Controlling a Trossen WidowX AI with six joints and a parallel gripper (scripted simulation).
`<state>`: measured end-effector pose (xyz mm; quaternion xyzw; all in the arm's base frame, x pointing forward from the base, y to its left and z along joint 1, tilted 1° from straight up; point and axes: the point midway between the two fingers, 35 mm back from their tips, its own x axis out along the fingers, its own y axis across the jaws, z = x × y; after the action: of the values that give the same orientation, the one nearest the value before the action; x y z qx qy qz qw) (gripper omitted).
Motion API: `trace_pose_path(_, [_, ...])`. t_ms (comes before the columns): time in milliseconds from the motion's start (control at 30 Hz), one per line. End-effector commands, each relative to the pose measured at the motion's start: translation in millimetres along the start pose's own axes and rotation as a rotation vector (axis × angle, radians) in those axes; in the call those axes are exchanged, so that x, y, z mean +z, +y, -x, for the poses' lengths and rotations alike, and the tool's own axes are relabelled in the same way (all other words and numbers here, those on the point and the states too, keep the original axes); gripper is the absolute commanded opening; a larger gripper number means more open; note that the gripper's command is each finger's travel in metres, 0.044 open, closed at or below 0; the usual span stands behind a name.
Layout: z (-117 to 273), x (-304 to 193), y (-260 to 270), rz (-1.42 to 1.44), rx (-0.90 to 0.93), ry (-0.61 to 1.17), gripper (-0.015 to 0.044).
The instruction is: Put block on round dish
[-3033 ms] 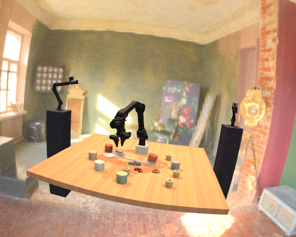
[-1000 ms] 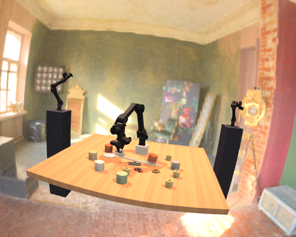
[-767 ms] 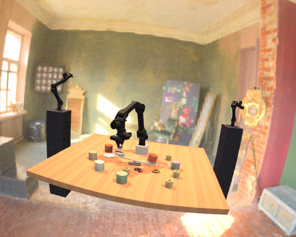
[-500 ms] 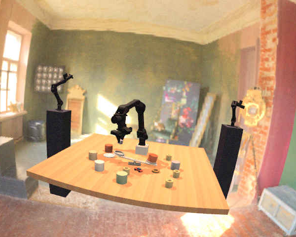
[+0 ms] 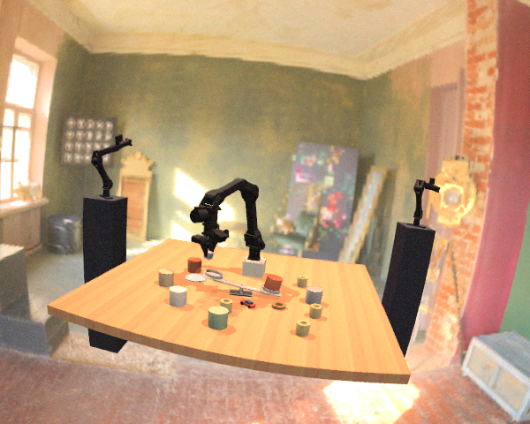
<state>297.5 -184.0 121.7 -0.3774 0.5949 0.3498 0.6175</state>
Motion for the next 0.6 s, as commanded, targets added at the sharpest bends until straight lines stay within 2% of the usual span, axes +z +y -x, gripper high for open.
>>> trace_pose_path(0, [-15,-21,6,0.002,0.006,-0.002,0.0000])
trace_pose_path(567, [-67,-101,42,0.005,0.004,0.009,0.0000])
